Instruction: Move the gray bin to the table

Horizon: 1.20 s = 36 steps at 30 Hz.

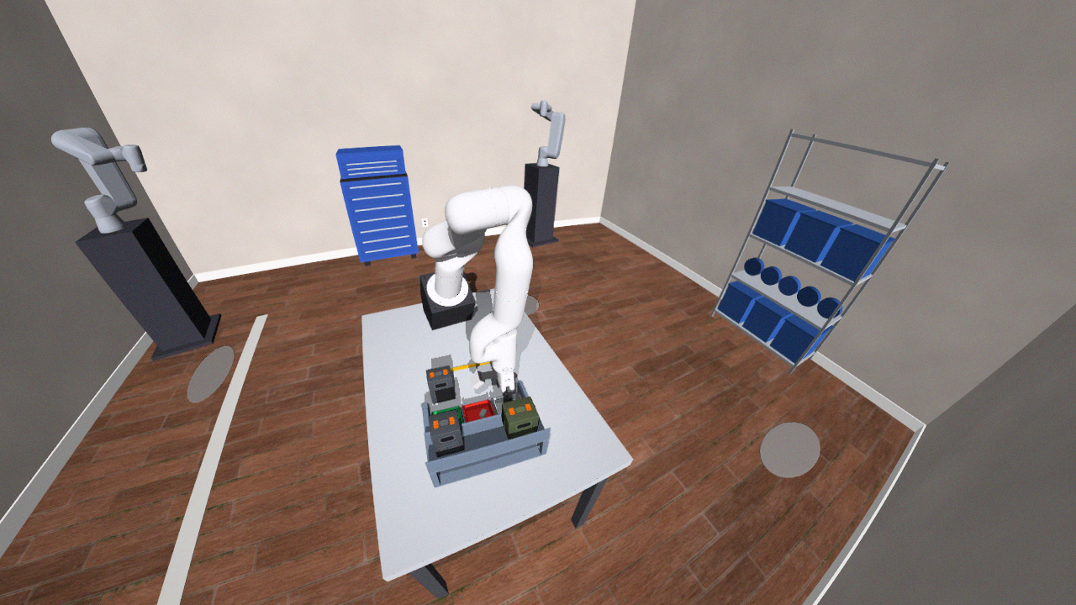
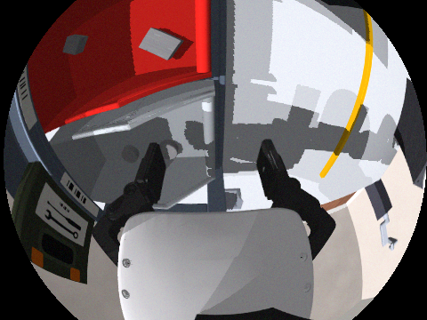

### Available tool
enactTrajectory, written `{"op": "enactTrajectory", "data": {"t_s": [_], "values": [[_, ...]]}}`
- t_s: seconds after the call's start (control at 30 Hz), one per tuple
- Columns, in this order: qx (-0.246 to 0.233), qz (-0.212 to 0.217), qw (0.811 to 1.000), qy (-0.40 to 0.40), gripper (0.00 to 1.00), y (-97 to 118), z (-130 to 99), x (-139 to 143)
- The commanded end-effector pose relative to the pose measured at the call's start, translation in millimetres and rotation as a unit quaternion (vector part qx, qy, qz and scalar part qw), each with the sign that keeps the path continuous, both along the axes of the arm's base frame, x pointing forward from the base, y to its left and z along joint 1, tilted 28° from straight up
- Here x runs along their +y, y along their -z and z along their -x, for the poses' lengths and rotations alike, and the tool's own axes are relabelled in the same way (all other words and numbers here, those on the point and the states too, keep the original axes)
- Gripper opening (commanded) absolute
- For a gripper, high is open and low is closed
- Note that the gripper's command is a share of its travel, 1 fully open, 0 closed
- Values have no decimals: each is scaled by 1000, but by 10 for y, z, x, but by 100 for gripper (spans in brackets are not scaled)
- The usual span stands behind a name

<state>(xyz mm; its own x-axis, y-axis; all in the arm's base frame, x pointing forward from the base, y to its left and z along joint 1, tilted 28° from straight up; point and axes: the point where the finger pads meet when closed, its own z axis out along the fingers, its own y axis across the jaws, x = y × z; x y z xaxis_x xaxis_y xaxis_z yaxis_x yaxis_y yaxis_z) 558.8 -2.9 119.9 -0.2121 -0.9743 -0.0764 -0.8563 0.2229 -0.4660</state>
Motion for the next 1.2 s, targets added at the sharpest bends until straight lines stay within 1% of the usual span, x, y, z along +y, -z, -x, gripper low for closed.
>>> {"op": "enactTrajectory", "data": {"t_s": [0.0,0.67,0.83,1.17], "values": [[-1,-1,1000,0,100,-1,-9,-1],[-1,-1,1000,0,100,5,-10,-1],[-1,-1,1000,0,100,-42,12,1],[-1,-1,1000,0,100,-42,12,1]]}}
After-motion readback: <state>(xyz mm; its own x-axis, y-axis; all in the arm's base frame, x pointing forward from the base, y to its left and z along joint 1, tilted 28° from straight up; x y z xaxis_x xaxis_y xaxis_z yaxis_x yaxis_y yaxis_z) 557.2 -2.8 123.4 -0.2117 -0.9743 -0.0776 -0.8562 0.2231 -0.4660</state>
